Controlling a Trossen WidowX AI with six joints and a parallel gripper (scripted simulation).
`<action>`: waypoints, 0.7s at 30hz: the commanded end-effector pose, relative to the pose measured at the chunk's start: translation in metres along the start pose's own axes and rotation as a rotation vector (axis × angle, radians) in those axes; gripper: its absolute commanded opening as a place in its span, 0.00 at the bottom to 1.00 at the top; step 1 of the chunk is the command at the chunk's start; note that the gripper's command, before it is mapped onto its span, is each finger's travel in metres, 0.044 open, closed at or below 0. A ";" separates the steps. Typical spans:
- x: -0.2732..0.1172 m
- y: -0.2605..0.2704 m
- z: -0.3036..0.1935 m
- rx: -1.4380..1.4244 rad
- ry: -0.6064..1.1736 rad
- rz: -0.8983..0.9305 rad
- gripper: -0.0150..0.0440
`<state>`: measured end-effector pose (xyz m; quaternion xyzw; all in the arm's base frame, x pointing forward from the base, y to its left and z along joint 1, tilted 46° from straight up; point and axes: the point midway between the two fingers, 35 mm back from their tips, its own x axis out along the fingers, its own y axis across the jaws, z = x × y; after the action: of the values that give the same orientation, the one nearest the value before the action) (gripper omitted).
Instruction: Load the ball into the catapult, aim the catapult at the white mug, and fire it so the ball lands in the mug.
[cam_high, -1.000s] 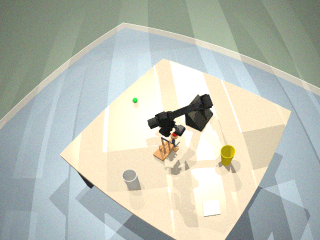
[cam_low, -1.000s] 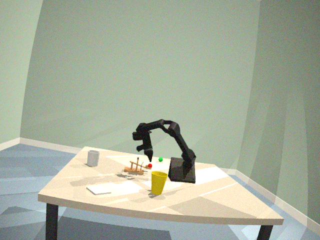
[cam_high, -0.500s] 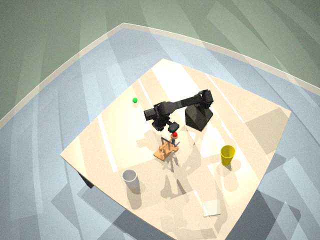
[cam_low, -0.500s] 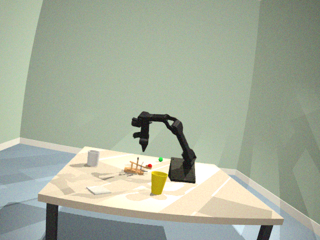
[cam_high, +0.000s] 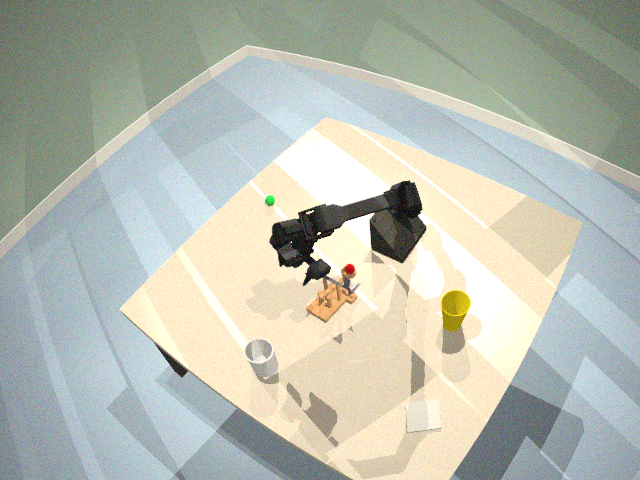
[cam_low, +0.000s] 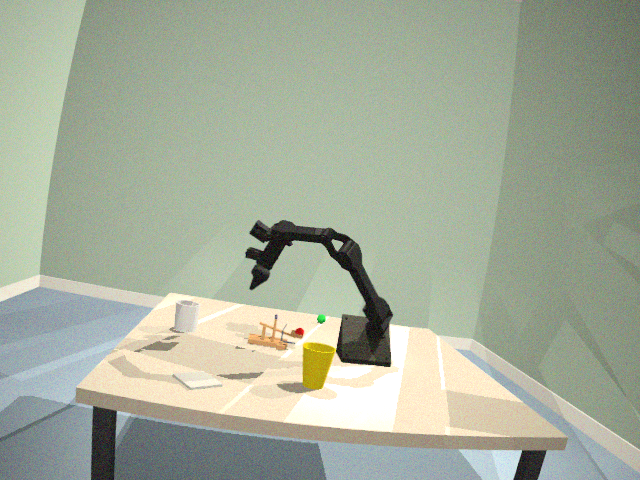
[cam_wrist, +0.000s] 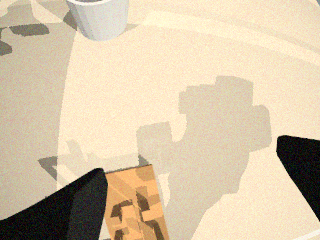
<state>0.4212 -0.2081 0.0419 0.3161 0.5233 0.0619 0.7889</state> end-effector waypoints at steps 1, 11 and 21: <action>-0.003 0.003 0.042 -0.024 -0.170 0.043 1.00; -0.019 0.017 0.105 -0.100 -0.434 0.157 1.00; -0.020 0.018 0.106 -0.102 -0.438 0.160 1.00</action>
<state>0.5059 -0.2478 0.0912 0.3205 0.3166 0.0768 0.8895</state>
